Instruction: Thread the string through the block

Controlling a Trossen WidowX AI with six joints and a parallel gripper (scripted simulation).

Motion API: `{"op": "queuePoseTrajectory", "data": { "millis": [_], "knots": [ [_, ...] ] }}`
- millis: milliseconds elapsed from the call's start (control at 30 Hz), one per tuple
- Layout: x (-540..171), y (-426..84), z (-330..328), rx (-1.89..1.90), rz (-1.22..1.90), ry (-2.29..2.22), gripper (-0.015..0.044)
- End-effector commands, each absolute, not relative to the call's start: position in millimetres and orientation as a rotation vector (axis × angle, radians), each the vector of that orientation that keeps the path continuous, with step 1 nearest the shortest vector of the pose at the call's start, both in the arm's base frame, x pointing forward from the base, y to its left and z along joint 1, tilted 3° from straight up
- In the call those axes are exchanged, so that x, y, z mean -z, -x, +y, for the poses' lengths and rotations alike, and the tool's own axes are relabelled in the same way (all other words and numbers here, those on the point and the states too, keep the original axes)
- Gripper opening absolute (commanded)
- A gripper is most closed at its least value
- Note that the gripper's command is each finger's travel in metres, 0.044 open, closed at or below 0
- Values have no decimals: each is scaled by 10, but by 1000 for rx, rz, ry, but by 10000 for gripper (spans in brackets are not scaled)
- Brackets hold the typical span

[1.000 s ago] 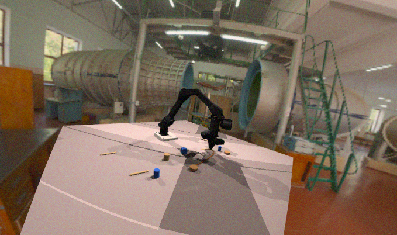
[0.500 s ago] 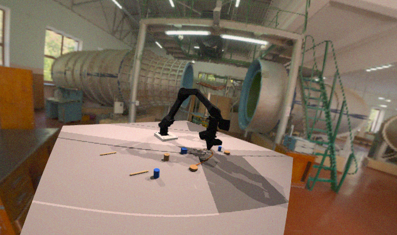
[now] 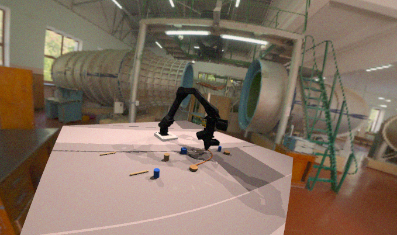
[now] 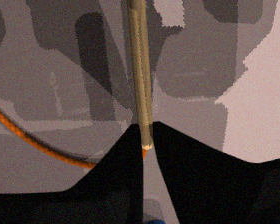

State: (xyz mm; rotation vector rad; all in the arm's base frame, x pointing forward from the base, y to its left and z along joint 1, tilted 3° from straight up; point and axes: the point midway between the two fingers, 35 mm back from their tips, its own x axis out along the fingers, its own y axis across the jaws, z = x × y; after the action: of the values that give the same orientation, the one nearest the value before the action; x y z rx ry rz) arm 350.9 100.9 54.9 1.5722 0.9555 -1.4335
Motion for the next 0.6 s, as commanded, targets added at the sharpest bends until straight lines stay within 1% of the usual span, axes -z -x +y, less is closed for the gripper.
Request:
{"op": "queuePoseTrajectory", "data": {
  "millis": [0, 567],
  "knots": [
    [-562, -3498, 951, 1426, 952, -1572, 0],
    [-548, -3411, 743, 1427, 951, -1571, 0]
  ]
}}
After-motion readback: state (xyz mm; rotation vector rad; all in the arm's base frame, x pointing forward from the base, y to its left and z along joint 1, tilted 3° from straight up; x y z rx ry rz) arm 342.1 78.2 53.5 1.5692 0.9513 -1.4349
